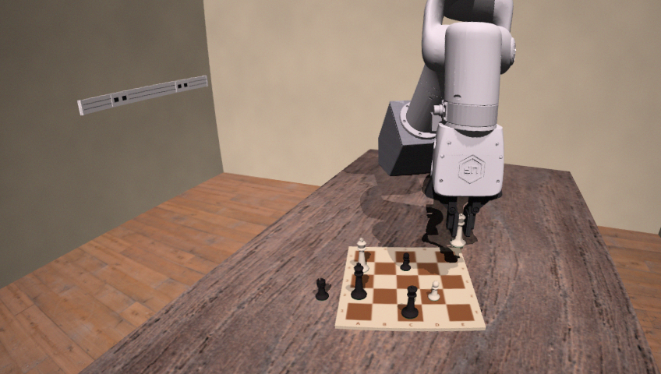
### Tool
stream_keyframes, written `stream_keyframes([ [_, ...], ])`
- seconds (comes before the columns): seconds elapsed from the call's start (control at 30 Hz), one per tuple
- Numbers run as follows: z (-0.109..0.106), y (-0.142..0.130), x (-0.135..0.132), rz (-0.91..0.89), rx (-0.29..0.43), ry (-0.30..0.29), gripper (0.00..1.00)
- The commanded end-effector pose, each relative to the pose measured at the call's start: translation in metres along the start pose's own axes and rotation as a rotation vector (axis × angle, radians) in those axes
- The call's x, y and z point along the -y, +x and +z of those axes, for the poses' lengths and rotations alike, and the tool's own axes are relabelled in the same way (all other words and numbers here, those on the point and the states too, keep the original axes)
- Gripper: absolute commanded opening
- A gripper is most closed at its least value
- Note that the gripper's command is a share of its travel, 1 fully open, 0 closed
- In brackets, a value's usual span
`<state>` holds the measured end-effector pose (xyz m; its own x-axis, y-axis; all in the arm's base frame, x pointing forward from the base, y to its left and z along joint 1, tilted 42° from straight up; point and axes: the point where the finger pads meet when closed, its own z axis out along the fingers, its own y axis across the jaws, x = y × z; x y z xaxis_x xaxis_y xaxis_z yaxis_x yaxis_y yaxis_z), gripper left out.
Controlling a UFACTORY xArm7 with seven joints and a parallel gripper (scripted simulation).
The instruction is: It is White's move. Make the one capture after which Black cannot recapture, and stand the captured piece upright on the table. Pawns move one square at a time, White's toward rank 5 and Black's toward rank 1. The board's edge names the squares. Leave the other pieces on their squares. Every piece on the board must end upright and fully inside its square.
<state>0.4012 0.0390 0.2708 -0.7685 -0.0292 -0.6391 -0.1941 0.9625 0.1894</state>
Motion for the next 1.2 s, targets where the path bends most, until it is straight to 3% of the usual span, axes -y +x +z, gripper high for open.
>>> stream_keyframes([
  [0.0,0.03,-0.003,0.0,0.0,0.005,-0.002,0.0],
  [0.43,0.067,-0.004,0.0,0.0,0.005,-0.002,0.0],
  [1.17,0.07,-0.004,0.0,0.0,0.005,-0.002,0.0],
])
